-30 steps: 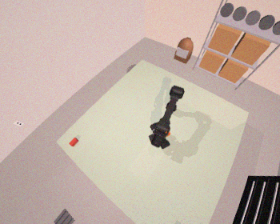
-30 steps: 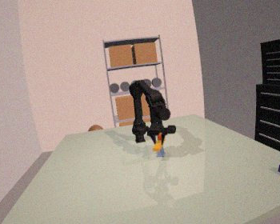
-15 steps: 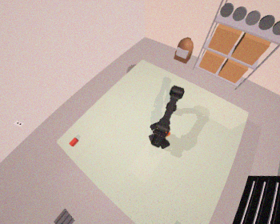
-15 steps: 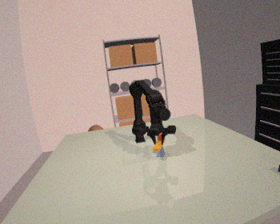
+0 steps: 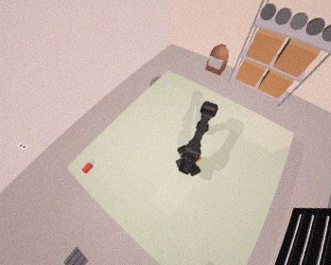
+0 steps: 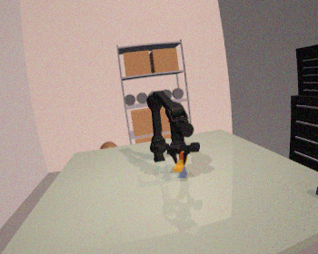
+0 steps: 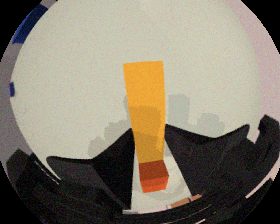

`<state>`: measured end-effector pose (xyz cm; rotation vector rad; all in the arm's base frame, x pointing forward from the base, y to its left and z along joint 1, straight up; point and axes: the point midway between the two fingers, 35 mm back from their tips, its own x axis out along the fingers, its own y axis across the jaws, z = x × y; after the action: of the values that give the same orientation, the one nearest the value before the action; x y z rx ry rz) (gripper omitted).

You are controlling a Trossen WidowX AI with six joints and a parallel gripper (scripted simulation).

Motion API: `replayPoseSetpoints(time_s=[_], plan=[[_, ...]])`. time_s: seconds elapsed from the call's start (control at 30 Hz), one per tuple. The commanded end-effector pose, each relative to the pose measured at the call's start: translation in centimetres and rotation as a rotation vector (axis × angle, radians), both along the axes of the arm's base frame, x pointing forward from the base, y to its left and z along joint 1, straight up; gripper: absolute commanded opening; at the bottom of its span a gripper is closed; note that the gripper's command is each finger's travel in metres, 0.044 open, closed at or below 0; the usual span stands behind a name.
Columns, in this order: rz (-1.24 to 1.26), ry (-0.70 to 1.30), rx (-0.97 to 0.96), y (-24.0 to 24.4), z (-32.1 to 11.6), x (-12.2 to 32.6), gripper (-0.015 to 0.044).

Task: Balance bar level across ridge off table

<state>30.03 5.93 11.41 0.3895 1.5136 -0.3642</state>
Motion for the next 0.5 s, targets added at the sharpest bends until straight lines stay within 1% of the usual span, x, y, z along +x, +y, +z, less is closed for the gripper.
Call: replayPoseSetpoints(time_s=[0.0, 0.47], plan=[[0.004, -0.003, -0.004, -0.06, -0.03, 0.04, 0.0], [0.004, -0.003, -0.004, -0.06, -0.15, 0.01, 0.0]])
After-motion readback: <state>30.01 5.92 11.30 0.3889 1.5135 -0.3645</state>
